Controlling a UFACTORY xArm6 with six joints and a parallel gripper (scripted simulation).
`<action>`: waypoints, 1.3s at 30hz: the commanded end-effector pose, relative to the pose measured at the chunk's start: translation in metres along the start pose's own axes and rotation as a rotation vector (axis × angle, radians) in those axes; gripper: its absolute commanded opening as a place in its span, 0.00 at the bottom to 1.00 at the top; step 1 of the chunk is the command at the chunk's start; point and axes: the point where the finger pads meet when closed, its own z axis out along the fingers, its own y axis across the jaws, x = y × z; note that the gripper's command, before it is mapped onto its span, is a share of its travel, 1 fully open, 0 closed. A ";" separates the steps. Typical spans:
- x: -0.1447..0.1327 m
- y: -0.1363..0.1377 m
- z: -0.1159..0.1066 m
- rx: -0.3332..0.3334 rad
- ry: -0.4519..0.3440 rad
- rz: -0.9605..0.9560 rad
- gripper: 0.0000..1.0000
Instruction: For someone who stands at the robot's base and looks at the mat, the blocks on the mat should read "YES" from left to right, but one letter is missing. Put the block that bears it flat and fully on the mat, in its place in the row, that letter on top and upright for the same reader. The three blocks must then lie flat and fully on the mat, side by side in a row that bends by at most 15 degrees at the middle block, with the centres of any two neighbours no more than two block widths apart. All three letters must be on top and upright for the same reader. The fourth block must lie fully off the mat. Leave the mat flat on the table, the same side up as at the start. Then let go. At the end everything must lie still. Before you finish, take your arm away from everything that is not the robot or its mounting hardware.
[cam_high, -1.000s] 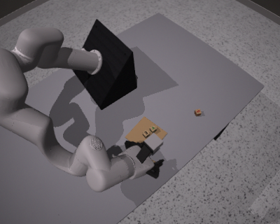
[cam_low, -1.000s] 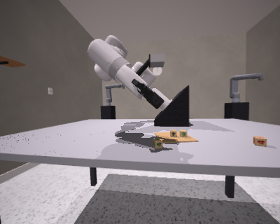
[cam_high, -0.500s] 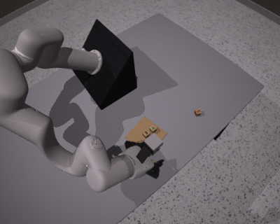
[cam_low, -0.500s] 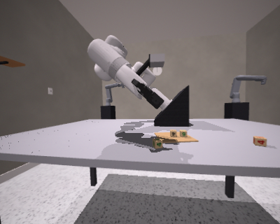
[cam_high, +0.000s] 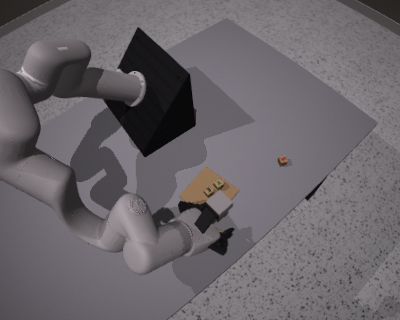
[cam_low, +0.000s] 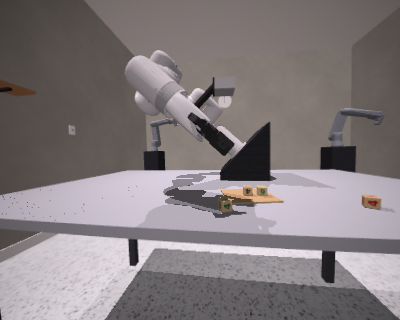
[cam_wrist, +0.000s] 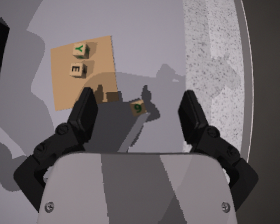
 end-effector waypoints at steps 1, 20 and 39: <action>0.001 0.001 -0.001 -0.003 0.000 -0.002 1.00; 0.066 0.009 0.056 0.137 -0.120 -0.258 1.00; 0.155 -0.002 0.146 0.319 -0.370 -0.639 1.00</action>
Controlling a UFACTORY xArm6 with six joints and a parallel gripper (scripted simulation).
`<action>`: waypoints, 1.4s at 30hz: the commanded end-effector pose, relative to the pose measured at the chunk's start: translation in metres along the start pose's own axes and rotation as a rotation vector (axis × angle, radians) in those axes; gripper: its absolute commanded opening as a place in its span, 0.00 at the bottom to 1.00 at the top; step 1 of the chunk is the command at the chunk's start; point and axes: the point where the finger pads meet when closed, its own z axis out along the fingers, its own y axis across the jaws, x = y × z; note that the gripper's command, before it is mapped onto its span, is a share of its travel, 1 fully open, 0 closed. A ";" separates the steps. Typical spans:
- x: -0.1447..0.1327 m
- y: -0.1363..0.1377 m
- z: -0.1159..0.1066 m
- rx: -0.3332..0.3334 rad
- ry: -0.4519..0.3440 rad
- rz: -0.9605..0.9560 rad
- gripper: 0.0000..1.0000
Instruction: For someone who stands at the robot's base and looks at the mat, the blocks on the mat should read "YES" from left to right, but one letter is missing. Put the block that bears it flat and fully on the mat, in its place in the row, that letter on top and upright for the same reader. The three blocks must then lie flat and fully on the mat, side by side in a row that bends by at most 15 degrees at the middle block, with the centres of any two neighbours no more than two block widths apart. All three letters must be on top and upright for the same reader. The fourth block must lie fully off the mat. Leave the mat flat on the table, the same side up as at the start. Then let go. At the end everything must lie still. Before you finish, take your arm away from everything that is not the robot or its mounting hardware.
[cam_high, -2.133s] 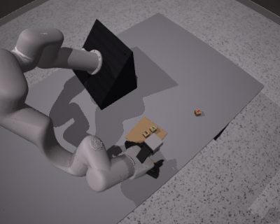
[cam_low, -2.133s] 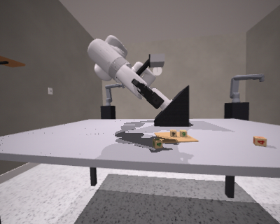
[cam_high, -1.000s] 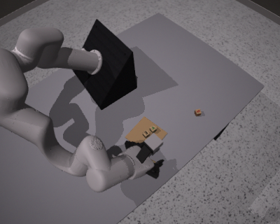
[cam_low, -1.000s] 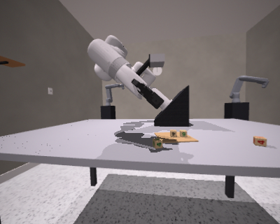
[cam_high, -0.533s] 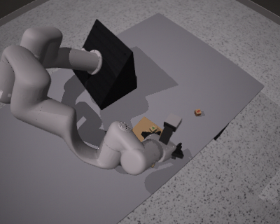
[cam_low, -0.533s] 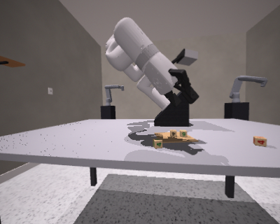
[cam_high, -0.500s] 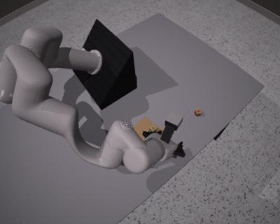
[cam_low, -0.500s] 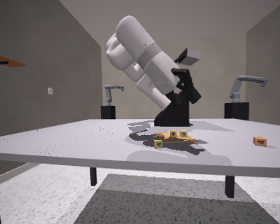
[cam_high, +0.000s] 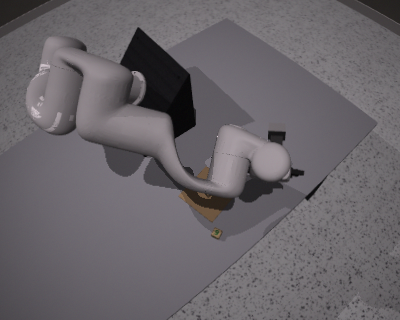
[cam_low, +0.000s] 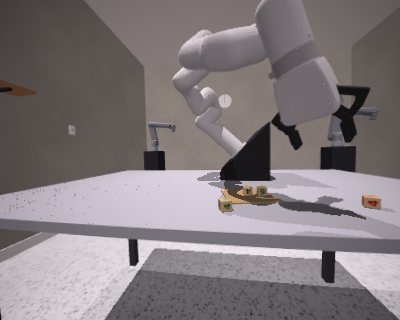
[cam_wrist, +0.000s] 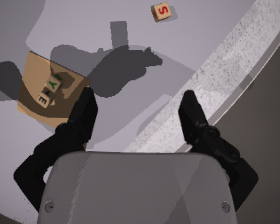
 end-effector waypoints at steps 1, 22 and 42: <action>0.025 0.018 0.012 0.059 -0.079 -0.096 1.00; 0.110 0.053 0.058 0.203 -0.395 -0.389 1.00; 0.110 0.053 0.058 0.206 -0.394 -0.399 1.00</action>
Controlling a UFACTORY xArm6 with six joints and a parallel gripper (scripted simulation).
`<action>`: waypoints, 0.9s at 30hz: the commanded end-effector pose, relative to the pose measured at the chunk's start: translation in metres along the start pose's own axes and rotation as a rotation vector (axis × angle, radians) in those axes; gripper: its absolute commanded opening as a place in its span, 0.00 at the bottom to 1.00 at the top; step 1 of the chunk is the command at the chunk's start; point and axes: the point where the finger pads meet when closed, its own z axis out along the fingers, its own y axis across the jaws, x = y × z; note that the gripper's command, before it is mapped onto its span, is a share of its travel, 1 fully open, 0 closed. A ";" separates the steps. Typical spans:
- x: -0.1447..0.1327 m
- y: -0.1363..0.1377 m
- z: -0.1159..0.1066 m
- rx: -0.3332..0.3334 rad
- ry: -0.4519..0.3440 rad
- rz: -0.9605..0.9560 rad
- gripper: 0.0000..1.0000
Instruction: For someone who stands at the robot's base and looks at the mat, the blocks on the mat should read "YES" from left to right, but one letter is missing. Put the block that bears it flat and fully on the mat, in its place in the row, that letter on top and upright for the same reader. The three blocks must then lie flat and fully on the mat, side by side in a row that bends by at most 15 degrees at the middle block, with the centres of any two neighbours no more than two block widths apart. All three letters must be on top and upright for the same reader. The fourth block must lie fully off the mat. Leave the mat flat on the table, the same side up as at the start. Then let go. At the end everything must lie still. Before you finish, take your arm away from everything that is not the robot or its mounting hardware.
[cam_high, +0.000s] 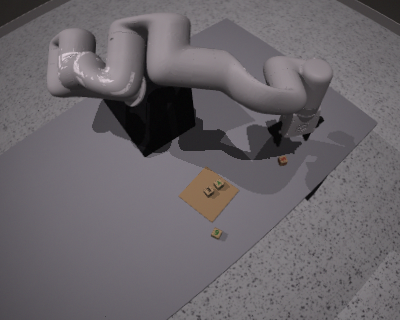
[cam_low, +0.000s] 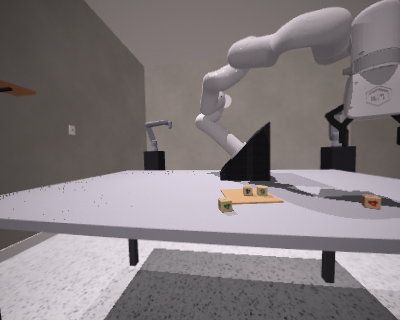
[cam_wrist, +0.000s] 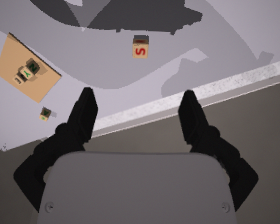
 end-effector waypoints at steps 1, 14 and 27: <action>-0.001 0.001 -0.002 -0.004 -0.002 -0.014 1.00; -0.001 0.001 0.002 -0.004 -0.003 -0.286 1.00; -0.002 0.001 0.008 -0.003 -0.004 -0.637 1.00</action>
